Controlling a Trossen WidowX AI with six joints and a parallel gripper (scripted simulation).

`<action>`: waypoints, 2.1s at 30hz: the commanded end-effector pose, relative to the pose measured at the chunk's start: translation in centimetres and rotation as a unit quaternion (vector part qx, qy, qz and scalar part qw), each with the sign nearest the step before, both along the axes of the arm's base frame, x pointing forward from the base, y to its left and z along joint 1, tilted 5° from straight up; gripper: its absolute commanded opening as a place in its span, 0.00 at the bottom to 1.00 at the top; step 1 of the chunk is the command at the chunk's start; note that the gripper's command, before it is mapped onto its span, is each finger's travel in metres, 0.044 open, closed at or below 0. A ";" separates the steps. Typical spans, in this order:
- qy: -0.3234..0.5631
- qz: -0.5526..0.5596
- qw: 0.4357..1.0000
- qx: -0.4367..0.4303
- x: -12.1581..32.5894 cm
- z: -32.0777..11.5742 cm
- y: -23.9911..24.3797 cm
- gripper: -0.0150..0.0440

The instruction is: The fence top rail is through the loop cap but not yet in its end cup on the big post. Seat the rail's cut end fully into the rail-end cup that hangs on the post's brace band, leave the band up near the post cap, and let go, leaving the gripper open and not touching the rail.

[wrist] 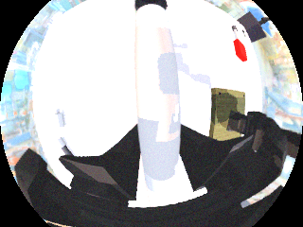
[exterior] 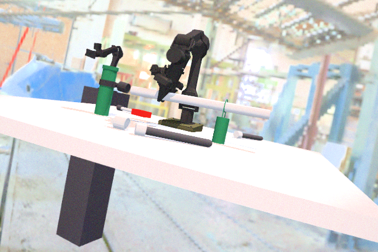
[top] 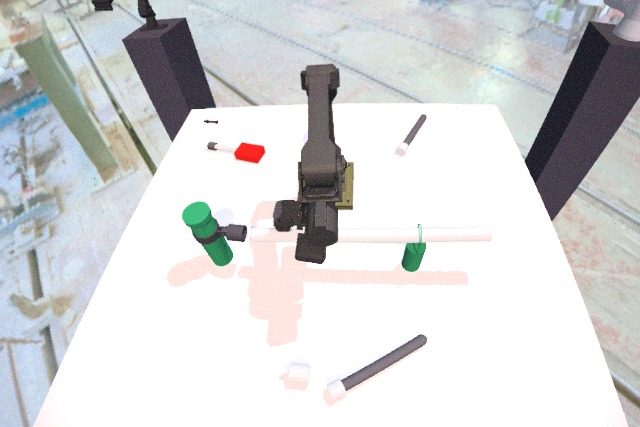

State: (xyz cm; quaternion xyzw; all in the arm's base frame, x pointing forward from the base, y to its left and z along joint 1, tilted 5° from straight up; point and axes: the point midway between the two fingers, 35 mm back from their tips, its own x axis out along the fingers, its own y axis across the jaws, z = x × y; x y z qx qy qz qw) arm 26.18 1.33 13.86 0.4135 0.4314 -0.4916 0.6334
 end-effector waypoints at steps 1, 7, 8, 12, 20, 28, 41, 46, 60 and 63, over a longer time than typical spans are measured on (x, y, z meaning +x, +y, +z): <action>0.000 0.001 1.000 0.001 0.0 -0.1 0.0 0.25; 0.000 0.001 1.000 0.001 0.0 -0.1 0.0 0.25; 0.000 0.001 1.000 0.001 0.0 0.0 0.0 0.25; 0.000 0.001 1.000 0.001 0.0 0.0 0.0 0.25; 0.000 0.001 1.000 0.001 0.1 0.3 -0.2 0.25; 0.000 0.001 1.000 0.000 0.2 0.6 -0.4 0.25; 0.002 0.001 1.000 0.002 0.4 0.6 -1.3 0.25; 0.004 0.001 1.000 0.004 0.5 0.5 -2.0 0.25; 0.005 0.001 1.000 0.005 0.5 0.4 -2.4 0.25; 0.005 0.001 1.000 0.005 0.5 0.4 -2.4 0.25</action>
